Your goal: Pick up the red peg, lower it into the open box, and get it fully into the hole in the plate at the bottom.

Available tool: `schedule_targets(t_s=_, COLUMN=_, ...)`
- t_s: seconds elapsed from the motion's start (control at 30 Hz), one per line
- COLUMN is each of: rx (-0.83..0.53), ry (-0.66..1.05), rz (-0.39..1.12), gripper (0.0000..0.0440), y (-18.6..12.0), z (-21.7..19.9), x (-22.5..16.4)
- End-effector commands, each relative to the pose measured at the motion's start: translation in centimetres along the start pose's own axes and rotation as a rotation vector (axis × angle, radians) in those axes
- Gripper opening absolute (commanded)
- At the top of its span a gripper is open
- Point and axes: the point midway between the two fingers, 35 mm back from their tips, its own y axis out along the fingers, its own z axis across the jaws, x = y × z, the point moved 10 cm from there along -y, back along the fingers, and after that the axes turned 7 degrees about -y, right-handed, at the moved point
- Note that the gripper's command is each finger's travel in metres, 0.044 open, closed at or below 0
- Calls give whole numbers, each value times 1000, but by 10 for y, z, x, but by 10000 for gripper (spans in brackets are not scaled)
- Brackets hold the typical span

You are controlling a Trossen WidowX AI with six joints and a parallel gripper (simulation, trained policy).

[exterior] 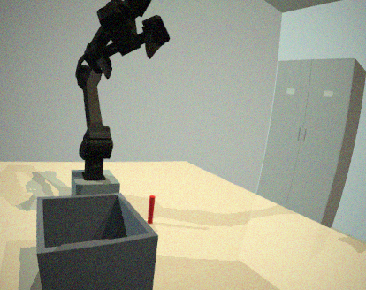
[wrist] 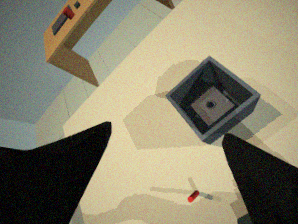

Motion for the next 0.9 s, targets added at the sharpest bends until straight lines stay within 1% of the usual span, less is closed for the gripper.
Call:
schedule_targets(t_s=0.0, rx=-3, ry=35, rz=69, gripper=440, y=11, z=6, x=-6)
schedule_targets(t_s=0.23, rx=-23, ry=117, rz=206, gripper=440, y=31, z=18, x=-21)
schedule_targets(t_s=0.43, rx=-69, ry=187, rz=317, gripper=440, y=48, z=26, x=-36)
schedule_targets(t_s=0.87, rx=-255, ry=324, rz=515, gripper=440, y=83, z=37, x=-77)
